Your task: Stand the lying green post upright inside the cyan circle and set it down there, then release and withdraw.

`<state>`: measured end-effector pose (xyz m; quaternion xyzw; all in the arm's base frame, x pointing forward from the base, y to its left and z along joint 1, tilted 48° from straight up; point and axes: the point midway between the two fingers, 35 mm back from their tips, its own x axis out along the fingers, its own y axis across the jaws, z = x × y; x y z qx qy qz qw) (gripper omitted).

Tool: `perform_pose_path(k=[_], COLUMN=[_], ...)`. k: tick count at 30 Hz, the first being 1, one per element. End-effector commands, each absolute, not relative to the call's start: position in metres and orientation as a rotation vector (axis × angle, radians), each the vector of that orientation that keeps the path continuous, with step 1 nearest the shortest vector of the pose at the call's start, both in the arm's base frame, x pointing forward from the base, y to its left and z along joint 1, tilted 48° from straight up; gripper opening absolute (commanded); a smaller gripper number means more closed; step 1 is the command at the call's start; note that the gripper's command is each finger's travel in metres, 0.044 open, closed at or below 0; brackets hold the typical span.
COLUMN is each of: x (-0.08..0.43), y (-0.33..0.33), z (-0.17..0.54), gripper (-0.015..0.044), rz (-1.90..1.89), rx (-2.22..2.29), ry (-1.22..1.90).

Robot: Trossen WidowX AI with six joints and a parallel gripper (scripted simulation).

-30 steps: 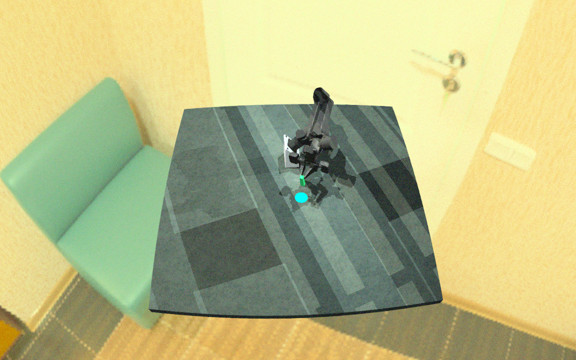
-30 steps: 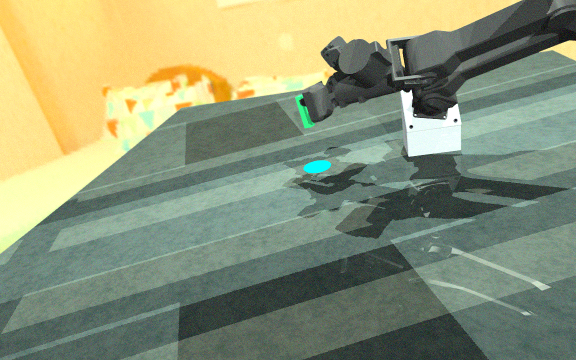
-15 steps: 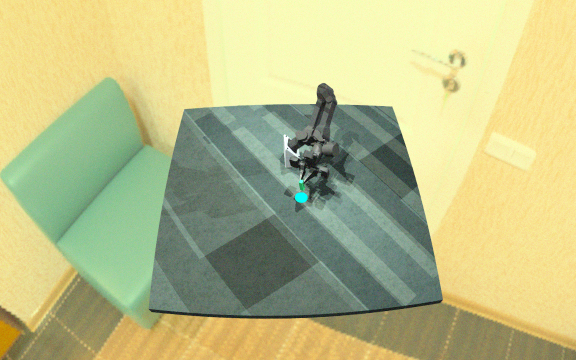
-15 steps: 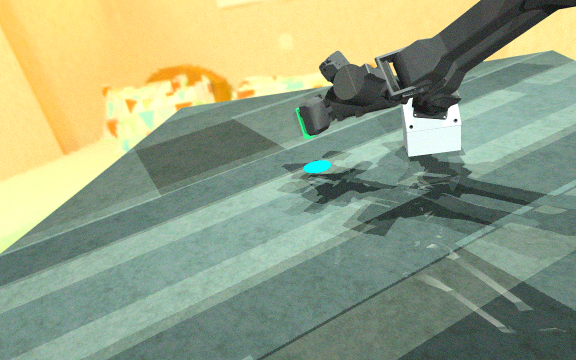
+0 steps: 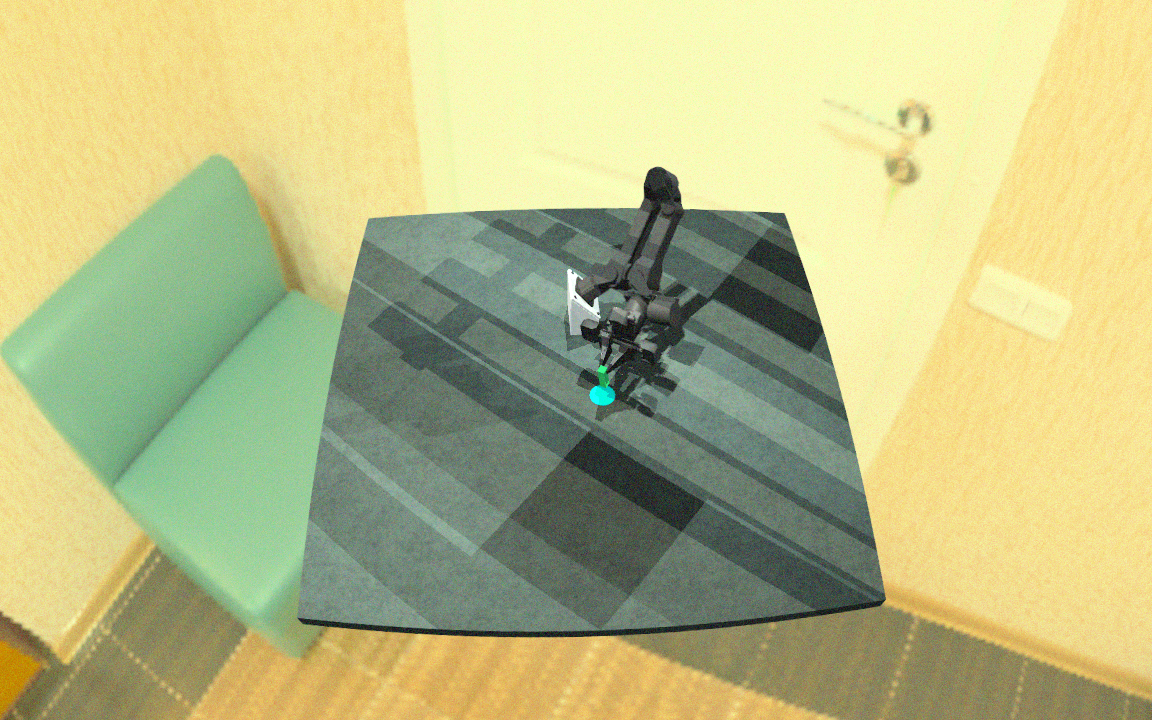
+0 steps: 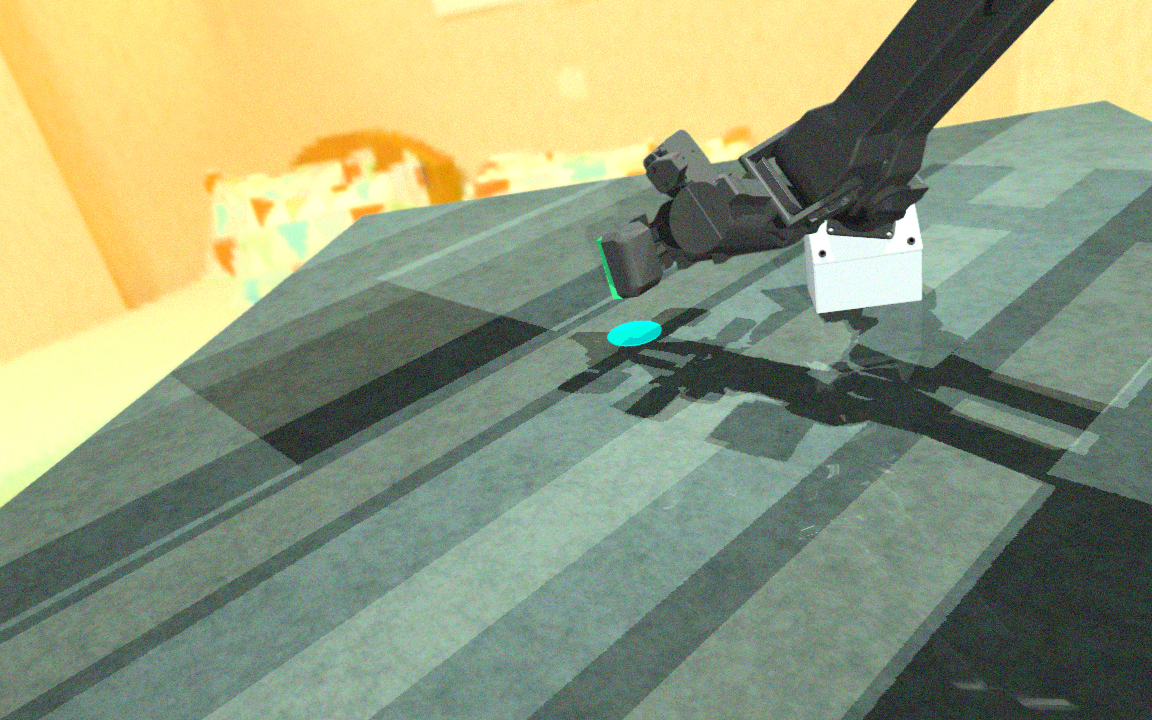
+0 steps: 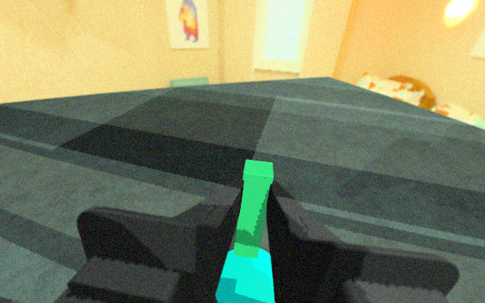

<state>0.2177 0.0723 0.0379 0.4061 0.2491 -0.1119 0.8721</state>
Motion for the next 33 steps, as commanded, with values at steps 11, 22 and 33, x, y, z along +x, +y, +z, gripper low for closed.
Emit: perform_pose_path(k=[11, 22, 33], x=[0.207, 0.202, 0.202], y=[0.086, 0.093, 0.101], z=[0.024, 0.019, 0.007], gripper=[0.0023, 0.0023, 0.0023], rz=[-0.249, -0.244, -0.24], rx=[0.831, 0.826, 0.829], ry=[0.485, 0.463, 0.47])
